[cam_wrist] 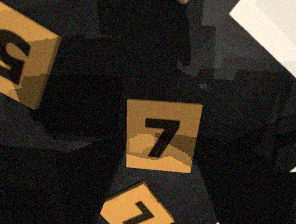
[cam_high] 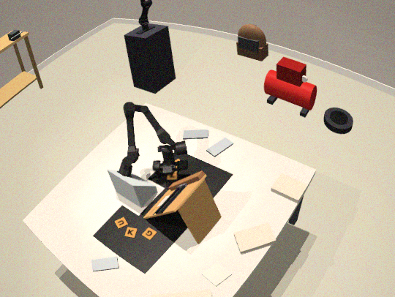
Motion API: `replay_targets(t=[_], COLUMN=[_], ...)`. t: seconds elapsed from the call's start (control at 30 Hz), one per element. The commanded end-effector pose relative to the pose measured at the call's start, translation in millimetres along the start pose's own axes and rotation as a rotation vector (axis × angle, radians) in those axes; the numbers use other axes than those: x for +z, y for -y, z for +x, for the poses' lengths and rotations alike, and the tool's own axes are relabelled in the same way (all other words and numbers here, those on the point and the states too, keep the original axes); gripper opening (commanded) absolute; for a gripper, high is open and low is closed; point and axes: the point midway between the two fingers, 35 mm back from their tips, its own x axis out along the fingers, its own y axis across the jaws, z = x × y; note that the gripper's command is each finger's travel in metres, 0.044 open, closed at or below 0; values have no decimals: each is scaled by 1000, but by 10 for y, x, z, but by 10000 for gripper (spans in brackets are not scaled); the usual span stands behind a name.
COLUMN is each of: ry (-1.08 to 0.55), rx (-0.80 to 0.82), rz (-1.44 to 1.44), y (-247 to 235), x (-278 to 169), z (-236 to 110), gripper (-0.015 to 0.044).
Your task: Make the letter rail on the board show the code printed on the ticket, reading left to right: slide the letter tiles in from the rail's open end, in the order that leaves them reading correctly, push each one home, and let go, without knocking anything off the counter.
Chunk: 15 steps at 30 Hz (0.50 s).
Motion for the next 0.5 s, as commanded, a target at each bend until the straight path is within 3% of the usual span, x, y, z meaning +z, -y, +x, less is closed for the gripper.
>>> replay_targets(t=[0.0, 0.13, 0.47], ry=[2, 2, 2], rx=[3, 3, 3], rz=[-2, -2, -2], y=[-3, 10, 31], x=[-1, 5, 22], z=[-31, -49, -100], gripper=[102, 0, 0])
